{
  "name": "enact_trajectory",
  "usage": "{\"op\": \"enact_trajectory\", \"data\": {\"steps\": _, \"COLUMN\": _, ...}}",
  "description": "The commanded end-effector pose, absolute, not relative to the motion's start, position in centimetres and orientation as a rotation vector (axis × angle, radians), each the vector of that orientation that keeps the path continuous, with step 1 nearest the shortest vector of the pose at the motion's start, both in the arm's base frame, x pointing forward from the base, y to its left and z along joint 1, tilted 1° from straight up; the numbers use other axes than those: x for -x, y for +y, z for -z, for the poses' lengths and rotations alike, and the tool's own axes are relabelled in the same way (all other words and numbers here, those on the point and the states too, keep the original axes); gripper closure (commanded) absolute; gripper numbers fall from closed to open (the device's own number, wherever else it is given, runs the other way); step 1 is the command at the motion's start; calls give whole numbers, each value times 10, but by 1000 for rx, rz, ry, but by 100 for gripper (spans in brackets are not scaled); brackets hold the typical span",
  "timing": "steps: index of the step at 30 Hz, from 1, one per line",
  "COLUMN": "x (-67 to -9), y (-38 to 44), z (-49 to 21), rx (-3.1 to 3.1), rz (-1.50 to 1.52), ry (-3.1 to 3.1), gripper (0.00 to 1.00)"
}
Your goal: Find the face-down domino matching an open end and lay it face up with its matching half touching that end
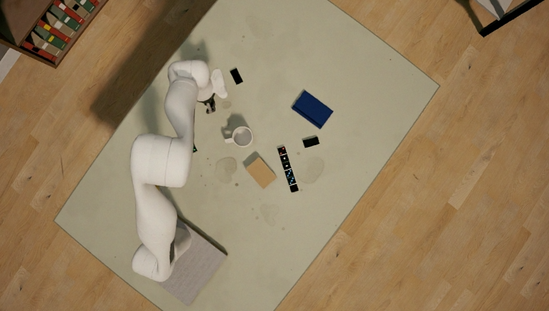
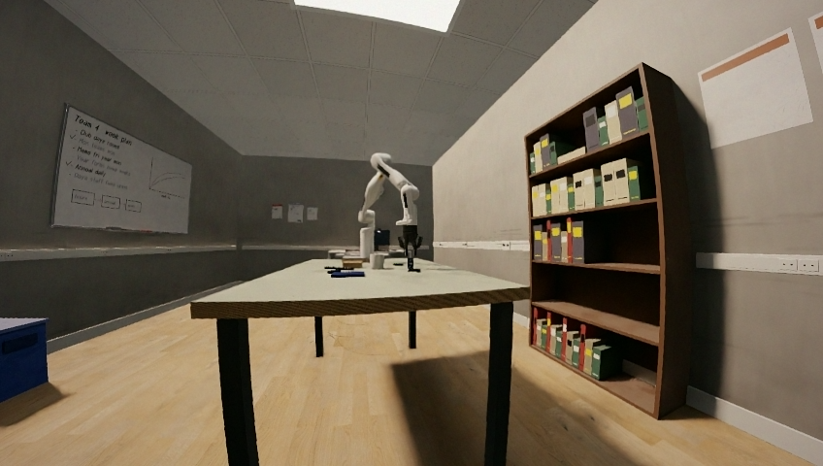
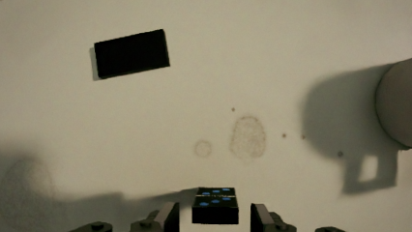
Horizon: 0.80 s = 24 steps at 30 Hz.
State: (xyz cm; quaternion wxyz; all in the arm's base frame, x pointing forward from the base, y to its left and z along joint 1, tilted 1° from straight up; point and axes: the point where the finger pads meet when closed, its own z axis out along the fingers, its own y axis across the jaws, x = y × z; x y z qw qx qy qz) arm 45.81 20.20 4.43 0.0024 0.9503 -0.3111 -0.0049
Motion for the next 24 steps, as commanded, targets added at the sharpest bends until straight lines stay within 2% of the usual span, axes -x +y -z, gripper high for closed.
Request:
{"op": "enact_trajectory", "data": {"steps": 1, "x": -459, "y": 202, "z": -45, "rx": -2982, "rz": 13, "ry": -976, "gripper": 51}}
{"op": "enact_trajectory", "data": {"steps": 24, "x": -459, "y": 202, "z": -42, "rx": -2982, "rz": 13, "ry": -976, "gripper": 51}}
